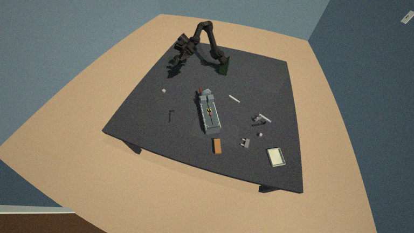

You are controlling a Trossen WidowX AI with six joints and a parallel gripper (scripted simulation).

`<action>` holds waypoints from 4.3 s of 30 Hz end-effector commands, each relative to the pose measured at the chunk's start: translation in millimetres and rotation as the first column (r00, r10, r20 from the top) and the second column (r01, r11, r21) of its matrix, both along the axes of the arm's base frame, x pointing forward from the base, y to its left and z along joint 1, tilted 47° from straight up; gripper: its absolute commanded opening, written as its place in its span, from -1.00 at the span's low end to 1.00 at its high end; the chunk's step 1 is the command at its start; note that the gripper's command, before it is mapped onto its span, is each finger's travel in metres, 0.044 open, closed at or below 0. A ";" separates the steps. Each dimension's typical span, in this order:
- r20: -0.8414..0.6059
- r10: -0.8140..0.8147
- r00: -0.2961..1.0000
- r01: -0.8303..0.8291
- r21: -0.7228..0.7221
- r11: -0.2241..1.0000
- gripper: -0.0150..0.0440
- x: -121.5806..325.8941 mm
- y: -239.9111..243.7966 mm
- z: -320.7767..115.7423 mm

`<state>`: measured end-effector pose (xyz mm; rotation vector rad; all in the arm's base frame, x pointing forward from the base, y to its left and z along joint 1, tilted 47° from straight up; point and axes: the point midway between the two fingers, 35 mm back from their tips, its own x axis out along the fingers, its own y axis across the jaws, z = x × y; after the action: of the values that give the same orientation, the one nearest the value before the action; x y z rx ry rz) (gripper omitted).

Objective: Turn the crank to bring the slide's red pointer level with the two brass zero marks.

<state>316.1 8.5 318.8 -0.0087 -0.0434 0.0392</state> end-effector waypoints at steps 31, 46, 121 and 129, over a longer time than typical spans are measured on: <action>-0.504 -0.148 0.851 -0.055 -0.365 0.930 1.00 93.6 95.6 -129.9; -0.573 -0.326 0.752 -0.169 -0.646 0.745 1.00 106.6 150.1 -199.0; -0.675 -0.209 0.707 -0.509 -0.691 0.513 1.00 30.6 75.0 -150.9; -0.677 -0.210 0.705 -0.510 -0.690 0.514 1.00 40.6 49.3 -177.3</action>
<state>355.2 67.3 153.5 -1.0255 0.7732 0.2578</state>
